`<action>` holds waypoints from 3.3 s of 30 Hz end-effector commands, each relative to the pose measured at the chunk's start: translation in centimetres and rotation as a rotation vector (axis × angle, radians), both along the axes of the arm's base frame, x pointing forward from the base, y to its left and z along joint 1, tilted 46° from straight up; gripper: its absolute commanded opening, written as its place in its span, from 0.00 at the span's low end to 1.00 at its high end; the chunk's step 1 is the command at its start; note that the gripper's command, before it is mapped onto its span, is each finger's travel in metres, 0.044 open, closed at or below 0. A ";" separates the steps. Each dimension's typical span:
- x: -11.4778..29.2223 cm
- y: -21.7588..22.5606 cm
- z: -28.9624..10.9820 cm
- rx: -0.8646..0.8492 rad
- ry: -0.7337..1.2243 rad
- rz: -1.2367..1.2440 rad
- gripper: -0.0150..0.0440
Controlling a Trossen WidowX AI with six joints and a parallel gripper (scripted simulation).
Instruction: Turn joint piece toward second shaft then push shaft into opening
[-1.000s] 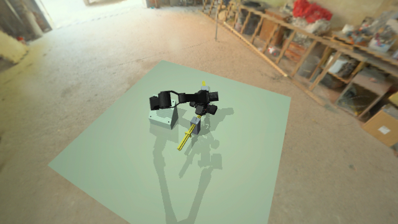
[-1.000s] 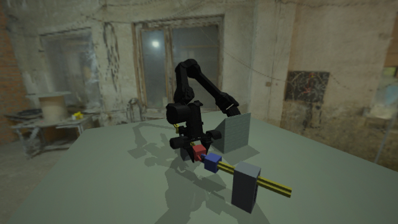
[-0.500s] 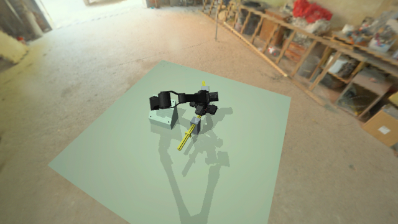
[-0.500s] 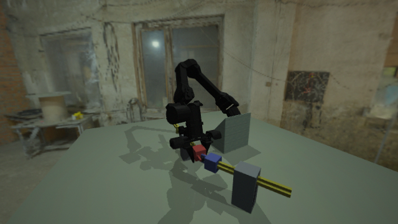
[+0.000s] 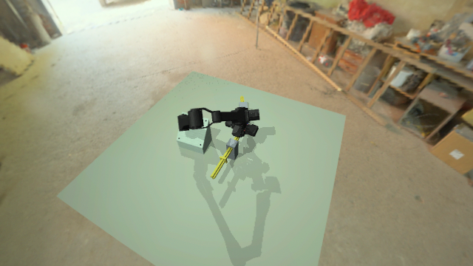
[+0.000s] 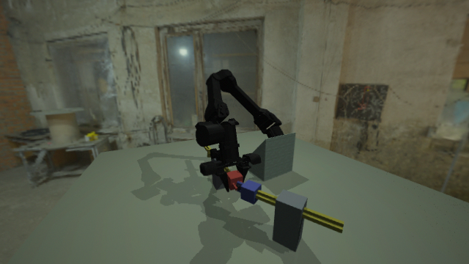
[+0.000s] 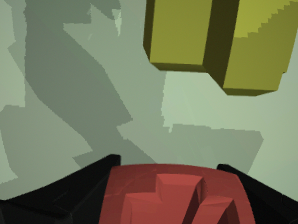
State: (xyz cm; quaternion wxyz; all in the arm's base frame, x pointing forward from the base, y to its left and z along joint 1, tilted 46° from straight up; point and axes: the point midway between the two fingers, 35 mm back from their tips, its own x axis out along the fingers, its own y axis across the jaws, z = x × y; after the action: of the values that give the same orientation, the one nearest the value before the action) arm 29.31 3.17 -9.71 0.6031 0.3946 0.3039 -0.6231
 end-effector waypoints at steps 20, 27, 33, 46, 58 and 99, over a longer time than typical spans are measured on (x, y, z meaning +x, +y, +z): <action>0.0 0.0 0.0 0.003 0.000 0.001 0.25; 0.0 0.0 0.0 0.003 0.000 0.001 0.25; 0.0 0.0 0.0 0.003 0.000 0.001 0.25; 0.0 0.0 0.0 0.001 0.000 0.000 0.25; 0.0 0.0 0.0 0.001 0.000 0.000 0.50; -0.1 2.2 1.7 -0.454 0.032 -0.029 1.00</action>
State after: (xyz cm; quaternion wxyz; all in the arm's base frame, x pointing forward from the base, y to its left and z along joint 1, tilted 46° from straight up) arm 28.96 4.99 -8.34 0.6477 0.2636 0.1850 -0.6905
